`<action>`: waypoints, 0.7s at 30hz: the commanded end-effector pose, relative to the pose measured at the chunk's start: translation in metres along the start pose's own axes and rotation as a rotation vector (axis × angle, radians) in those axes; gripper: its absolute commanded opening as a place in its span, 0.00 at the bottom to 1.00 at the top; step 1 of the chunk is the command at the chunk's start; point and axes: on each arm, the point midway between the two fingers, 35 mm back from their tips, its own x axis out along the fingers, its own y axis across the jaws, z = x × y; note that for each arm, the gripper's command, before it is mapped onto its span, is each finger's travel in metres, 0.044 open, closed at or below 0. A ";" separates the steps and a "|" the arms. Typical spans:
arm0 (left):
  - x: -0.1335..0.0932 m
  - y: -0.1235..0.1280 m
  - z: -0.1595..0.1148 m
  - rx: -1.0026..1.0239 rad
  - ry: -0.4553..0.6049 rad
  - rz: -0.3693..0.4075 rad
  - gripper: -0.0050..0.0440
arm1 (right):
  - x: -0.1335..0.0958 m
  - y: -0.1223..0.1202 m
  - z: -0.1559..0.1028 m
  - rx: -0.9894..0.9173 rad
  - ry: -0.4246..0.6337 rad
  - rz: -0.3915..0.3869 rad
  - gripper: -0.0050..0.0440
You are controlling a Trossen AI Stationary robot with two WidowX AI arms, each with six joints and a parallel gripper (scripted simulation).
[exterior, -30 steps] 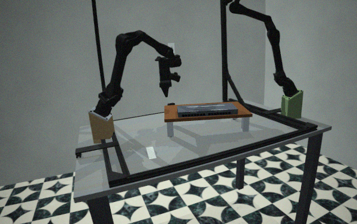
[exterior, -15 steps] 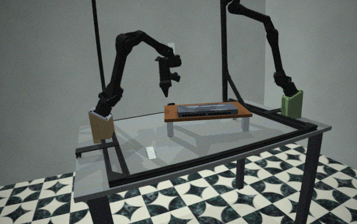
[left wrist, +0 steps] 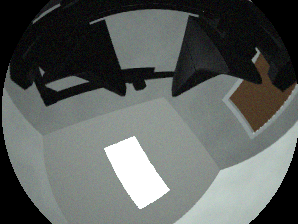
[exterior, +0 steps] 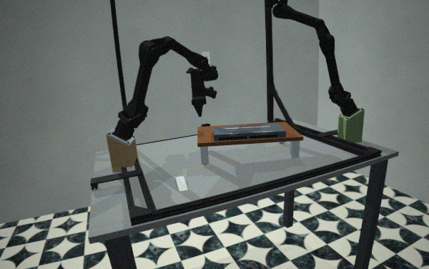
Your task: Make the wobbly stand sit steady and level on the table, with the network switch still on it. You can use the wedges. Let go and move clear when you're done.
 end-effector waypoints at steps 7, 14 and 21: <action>-0.056 0.006 -0.151 0.124 0.466 0.019 0.59 | 0.000 0.000 0.000 0.000 0.000 0.000 0.10; -0.059 0.005 -0.159 0.125 0.489 0.011 0.59 | 0.000 0.000 0.000 0.000 0.000 0.000 0.10; -0.129 0.009 -0.243 0.217 0.807 -0.013 0.59 | 0.000 0.000 0.000 0.000 0.000 0.000 0.10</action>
